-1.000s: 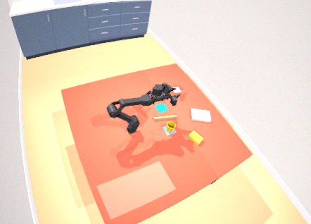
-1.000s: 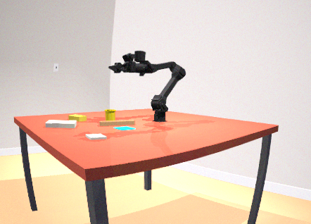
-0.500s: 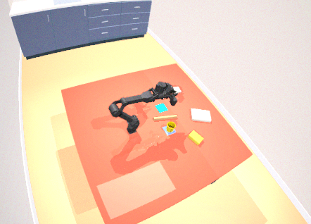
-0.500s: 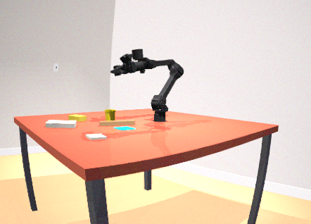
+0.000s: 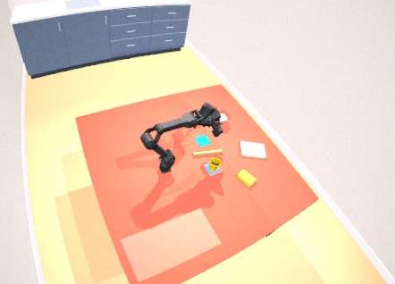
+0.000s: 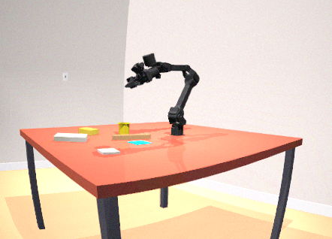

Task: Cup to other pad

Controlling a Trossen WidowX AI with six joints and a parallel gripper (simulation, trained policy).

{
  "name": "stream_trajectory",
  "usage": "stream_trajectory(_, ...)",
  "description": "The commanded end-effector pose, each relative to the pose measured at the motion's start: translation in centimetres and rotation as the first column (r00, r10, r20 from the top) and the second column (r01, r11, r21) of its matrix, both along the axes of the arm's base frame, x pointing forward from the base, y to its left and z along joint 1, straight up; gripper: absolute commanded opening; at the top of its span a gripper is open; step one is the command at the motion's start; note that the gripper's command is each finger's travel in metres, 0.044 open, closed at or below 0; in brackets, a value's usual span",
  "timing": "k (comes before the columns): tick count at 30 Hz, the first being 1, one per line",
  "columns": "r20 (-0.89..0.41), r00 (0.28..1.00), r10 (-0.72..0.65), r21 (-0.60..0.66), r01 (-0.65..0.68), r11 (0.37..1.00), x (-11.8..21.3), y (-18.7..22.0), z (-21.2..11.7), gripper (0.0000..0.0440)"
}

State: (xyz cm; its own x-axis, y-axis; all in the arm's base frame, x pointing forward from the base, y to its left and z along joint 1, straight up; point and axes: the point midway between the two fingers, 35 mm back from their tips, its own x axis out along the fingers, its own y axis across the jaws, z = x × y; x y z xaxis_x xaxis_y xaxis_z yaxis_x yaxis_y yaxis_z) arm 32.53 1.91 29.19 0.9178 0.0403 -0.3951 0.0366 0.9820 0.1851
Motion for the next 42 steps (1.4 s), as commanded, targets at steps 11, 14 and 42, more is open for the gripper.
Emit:
stream_trajectory(11,-0.233,0.973,-0.004,0.05,0.016,0.999,-0.1,0.9,-1.7,0.0123)
stream_trajectory(14,-0.285,0.959,-0.007,0.051,0.022,0.998,-0.2,1.0,-2.2,0.0126)
stream_trajectory(42,-0.695,0.717,-0.061,-0.051,0.035,0.998,-2.3,-0.5,-6.4,0.0137)
